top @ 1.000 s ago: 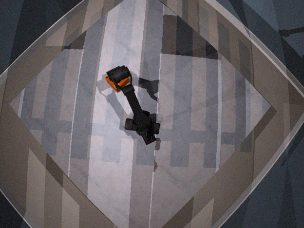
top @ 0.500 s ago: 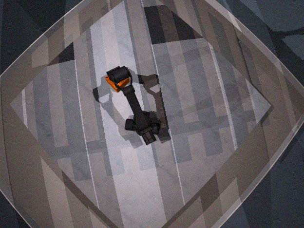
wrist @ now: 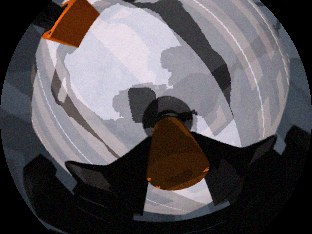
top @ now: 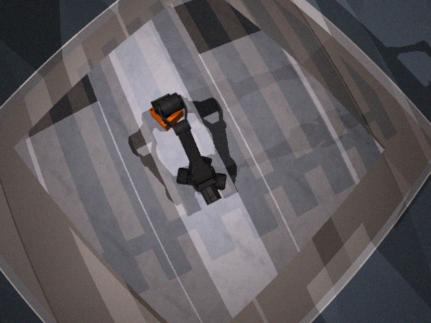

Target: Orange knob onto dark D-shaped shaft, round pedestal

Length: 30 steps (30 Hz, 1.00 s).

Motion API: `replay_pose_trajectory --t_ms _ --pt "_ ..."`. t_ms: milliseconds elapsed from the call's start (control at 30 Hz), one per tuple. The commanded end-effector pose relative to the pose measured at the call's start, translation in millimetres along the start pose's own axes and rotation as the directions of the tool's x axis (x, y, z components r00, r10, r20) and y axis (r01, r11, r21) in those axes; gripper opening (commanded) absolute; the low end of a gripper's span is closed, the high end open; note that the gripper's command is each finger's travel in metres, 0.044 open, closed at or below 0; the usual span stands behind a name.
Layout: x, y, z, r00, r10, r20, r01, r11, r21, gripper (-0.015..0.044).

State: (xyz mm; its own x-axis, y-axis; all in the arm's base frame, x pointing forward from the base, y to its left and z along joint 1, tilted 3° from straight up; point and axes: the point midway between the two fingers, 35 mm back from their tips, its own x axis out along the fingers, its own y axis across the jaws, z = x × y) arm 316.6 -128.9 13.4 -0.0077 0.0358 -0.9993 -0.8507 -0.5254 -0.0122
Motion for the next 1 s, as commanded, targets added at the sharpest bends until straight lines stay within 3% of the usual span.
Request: replay_pose_trajectory --t_ms 0,167,967 --pt "-4.3 0.5 0.4 1.000 -0.001 -0.006 0.001 0.999 -0.051 0.0000" --pt "-5.9 0.4 0.3 1.000 -0.001 -0.006 0.000 0.979 -0.205 0.0000" --pt "-1.1 -2.2 -3.7 1.000 -0.002 -0.007 0.000 0.979 -0.205 0.0000"
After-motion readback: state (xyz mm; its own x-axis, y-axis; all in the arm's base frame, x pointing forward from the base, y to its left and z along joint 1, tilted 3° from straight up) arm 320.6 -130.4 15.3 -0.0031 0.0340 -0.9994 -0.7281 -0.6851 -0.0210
